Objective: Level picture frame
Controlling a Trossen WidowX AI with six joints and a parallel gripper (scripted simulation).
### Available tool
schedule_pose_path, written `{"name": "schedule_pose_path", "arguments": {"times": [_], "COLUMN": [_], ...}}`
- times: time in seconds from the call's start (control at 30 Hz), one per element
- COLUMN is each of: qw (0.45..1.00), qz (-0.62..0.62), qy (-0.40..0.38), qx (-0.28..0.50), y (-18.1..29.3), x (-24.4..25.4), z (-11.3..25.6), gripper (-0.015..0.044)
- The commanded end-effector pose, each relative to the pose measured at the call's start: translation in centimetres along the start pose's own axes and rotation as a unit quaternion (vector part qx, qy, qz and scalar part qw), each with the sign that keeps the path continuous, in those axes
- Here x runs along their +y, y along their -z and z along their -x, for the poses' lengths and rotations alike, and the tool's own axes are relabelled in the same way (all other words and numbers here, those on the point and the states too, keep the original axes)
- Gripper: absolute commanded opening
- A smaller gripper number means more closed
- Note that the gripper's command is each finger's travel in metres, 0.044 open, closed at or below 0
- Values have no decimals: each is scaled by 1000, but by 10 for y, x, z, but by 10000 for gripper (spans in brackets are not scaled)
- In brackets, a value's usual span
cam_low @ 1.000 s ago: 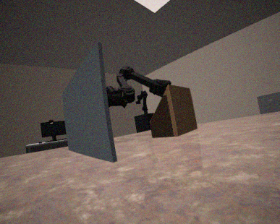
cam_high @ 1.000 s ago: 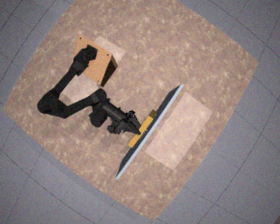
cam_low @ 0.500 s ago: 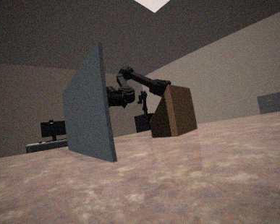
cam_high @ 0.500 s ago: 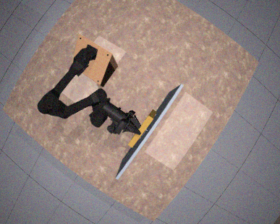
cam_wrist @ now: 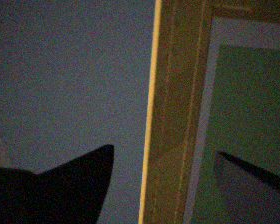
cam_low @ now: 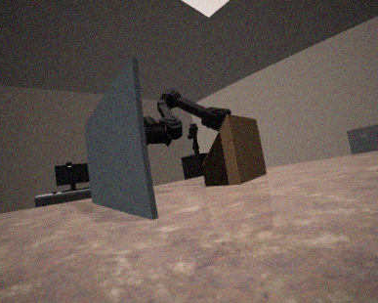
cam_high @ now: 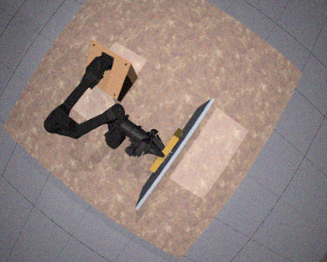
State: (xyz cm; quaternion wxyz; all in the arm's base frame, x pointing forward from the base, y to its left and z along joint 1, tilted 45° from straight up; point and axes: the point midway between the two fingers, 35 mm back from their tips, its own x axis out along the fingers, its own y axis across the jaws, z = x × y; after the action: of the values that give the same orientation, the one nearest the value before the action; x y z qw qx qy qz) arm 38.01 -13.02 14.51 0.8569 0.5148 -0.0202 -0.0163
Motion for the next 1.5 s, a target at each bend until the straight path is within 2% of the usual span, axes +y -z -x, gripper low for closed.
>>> {"name": "schedule_pose_path", "arguments": {"times": [0.0, 0.4, 0.6, 0.87, 0.93, 1.47], "qw": [1000, 1000, 1000, 1000, 1000, 1000], "qz": [-3, -3, -3, -3, -3, -3], "qy": [2, 2, 2, 2, 2, 2], "qx": [-1, -1, -1, -1, -1, -1], "y": [0, -1, -1, -1, -1, 0], "x": [-2, -2, -2, -2, -2, 1], "z": [0, 0, 0, 0, 0, 0], "gripper": [260, 260, 103, 49, 0, 0]}}
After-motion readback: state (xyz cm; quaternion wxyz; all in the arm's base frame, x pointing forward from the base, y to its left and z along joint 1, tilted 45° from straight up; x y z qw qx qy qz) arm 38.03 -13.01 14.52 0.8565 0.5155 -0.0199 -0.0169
